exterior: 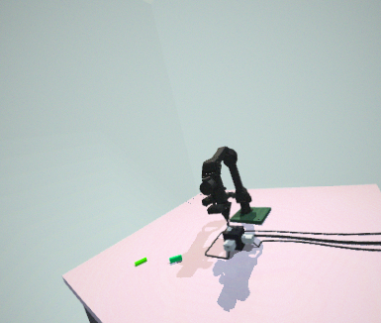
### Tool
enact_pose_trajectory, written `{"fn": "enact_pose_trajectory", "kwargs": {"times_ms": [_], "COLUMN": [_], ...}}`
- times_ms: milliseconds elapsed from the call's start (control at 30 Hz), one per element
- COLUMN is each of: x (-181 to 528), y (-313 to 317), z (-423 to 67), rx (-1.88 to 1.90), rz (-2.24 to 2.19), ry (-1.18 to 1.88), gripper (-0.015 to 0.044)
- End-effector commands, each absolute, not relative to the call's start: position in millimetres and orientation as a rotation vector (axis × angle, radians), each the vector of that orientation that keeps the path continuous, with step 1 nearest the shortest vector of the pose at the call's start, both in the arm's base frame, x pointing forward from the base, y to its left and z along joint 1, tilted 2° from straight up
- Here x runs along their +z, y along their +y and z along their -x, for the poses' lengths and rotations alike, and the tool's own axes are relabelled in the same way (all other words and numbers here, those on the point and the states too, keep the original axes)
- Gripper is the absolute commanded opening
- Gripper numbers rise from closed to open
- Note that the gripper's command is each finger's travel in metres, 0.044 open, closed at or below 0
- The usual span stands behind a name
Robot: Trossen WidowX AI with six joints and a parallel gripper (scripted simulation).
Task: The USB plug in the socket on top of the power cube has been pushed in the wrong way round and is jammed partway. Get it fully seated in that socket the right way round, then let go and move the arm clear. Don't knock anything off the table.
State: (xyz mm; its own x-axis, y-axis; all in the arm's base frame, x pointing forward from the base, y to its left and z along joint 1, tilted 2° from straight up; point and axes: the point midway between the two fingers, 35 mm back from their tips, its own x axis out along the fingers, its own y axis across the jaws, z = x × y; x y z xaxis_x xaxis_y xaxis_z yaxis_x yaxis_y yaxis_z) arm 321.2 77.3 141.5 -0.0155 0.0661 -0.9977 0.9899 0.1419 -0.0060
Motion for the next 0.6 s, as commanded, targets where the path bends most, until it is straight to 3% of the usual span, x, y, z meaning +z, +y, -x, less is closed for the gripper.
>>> {"fn": "enact_pose_trajectory", "kwargs": {"times_ms": [0, 567], "x": [141.8, 139.8], "y": [78.3, 78.8], "z": [-321.4, -321.3], "rx": [-1.069, -1.066], "rz": [-1.152, -1.155], "ry": [1.335, 1.339], "gripper": [0.0, 0.0]}}
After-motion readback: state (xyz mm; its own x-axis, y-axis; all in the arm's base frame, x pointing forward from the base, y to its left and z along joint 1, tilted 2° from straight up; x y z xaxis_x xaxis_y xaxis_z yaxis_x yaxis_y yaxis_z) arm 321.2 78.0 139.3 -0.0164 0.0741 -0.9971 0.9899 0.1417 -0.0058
